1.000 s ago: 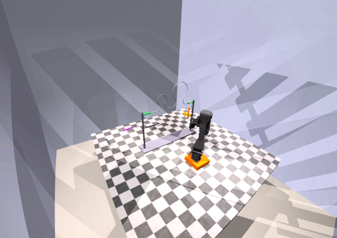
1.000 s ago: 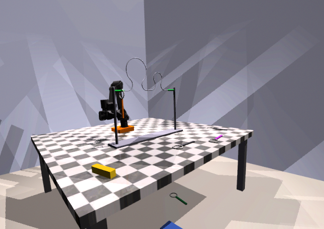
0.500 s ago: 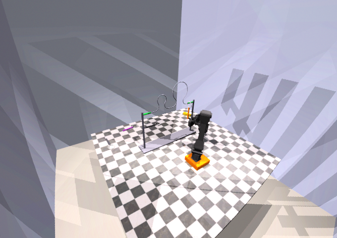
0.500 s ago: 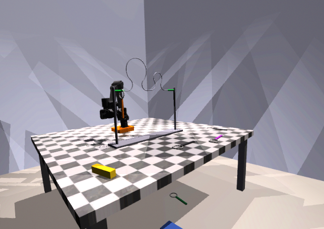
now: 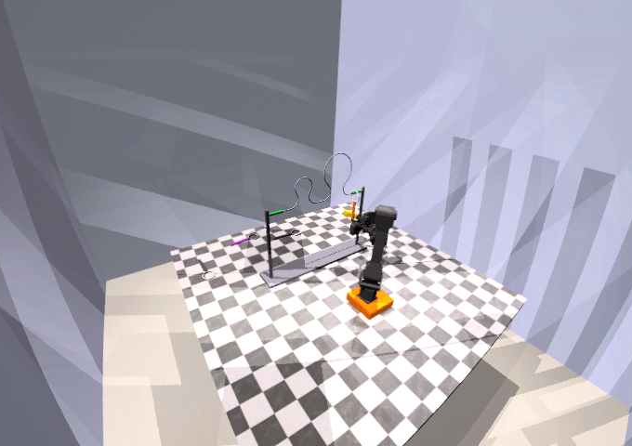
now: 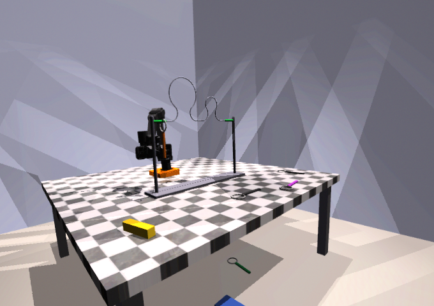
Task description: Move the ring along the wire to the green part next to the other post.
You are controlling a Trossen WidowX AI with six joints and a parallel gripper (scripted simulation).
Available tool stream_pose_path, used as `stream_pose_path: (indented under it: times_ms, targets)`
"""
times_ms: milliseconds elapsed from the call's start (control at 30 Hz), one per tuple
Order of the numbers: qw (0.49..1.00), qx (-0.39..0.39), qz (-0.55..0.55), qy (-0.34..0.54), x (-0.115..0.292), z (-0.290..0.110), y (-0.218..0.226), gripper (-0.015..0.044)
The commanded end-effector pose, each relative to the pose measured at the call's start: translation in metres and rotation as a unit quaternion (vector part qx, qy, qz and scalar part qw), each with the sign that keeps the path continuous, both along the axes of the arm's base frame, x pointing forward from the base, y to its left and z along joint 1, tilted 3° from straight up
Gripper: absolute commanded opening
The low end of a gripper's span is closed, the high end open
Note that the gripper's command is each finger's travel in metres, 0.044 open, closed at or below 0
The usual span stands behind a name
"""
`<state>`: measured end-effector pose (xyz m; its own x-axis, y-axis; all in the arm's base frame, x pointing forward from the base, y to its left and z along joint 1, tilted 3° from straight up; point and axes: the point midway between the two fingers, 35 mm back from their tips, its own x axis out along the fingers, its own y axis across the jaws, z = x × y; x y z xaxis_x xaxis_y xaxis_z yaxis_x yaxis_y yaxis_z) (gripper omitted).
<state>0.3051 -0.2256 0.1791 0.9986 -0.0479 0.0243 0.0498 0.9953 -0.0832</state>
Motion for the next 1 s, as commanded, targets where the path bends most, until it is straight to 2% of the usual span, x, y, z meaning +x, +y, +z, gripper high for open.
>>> stream_pose_path:
  times_ms: [0, 667, 967]
  targets:
    - [1.000, 0.003, -0.002, 0.002, 0.008, -0.002, -0.002, 0.0160]
    - [1.000, 0.003, -0.002, 0.001, 0.040, -0.001, 0.000, 0.0160]
    - [1.000, 0.003, -0.002, 0.000, 0.041, -0.001, 0.000, 0.0160]
